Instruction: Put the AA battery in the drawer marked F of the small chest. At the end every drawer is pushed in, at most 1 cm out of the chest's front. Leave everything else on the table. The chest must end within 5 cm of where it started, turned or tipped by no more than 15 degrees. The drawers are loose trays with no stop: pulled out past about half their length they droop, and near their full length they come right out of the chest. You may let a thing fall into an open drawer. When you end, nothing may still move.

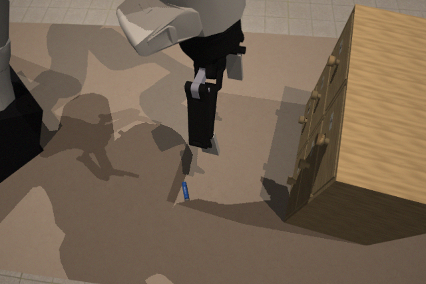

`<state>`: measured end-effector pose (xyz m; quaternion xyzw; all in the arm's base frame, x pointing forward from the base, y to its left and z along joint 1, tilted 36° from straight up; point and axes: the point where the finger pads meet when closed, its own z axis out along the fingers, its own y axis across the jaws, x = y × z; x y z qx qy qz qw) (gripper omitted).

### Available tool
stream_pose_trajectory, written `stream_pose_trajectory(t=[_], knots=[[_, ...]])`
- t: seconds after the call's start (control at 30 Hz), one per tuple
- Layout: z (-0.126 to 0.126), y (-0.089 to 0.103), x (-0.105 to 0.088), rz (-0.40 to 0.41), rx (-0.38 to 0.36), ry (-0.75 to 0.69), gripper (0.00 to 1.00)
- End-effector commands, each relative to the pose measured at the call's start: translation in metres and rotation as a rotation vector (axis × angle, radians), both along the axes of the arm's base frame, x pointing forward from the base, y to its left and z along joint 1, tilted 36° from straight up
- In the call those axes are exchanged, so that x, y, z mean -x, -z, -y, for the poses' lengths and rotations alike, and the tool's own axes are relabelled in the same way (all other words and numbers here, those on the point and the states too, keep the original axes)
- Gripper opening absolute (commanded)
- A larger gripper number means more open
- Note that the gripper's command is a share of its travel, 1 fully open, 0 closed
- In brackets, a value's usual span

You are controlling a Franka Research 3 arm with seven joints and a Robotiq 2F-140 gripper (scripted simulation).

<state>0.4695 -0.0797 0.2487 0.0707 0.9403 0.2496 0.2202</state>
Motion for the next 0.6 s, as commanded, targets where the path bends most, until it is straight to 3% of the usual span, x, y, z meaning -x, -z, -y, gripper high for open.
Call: stream_pose_trajectory(t=[0.0,0.57], knots=[[0.0005,0.0007,-0.0034,0.031,0.002,0.015,1.00],[-0.0013,0.0019,-0.0083,0.063,0.001,0.030,1.00]])
